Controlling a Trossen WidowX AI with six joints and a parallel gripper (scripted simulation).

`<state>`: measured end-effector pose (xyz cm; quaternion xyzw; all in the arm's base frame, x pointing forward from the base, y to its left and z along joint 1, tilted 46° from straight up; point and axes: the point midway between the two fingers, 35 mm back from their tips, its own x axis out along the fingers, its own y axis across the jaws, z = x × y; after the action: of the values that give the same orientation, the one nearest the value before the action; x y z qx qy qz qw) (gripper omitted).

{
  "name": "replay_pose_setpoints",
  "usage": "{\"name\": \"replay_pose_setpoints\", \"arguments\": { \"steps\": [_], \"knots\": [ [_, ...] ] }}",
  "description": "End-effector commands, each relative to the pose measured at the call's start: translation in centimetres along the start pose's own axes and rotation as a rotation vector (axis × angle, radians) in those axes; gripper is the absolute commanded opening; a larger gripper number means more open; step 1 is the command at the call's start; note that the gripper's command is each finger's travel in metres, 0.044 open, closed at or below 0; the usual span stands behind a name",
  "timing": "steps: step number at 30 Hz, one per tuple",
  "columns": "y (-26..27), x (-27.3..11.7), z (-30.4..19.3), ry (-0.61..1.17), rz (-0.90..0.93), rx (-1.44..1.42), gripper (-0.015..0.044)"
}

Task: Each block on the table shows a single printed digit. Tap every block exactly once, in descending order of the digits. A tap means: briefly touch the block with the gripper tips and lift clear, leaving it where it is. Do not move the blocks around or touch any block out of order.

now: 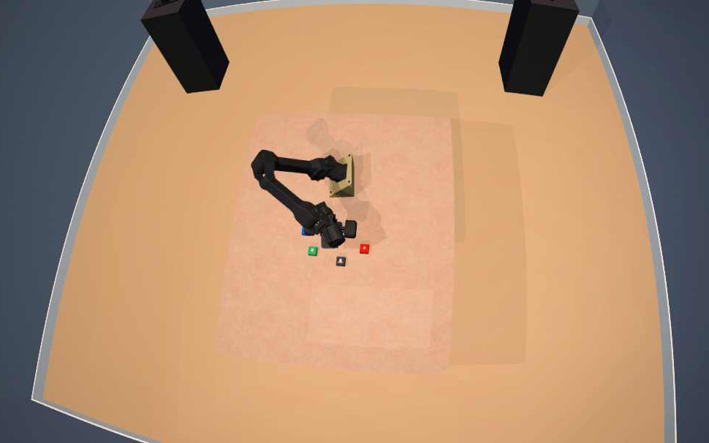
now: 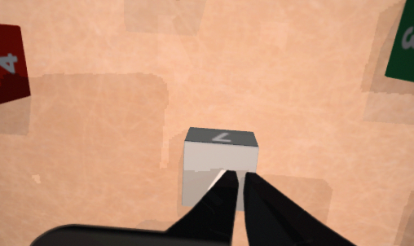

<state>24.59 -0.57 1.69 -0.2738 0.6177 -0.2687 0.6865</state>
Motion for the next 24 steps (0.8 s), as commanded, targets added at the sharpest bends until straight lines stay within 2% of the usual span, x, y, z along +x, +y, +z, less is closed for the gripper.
{"name": "replay_pose_setpoints", "arguments": {
  "steps": [1, 7, 11, 15, 21, 24],
  "knots": [
    [-0.1, 0.7, -0.3, 0.005, -0.007, -0.01, 0.002],
    [-0.1, 0.8, -0.3, 0.005, -0.008, -0.01, 0.002],
    [0.0, -2.0, -0.2, 0.005, -0.005, -0.009, 0.002],
    [0.0, -2.4, -0.2, 0.005, -0.005, -0.01, 0.002],
    [0.1, -9.4, -0.1, 0.006, -0.001, -0.011, 0.002],
    [0.1, -10.3, -0.2, 0.007, -0.003, -0.011, 0.002]
  ]
}}
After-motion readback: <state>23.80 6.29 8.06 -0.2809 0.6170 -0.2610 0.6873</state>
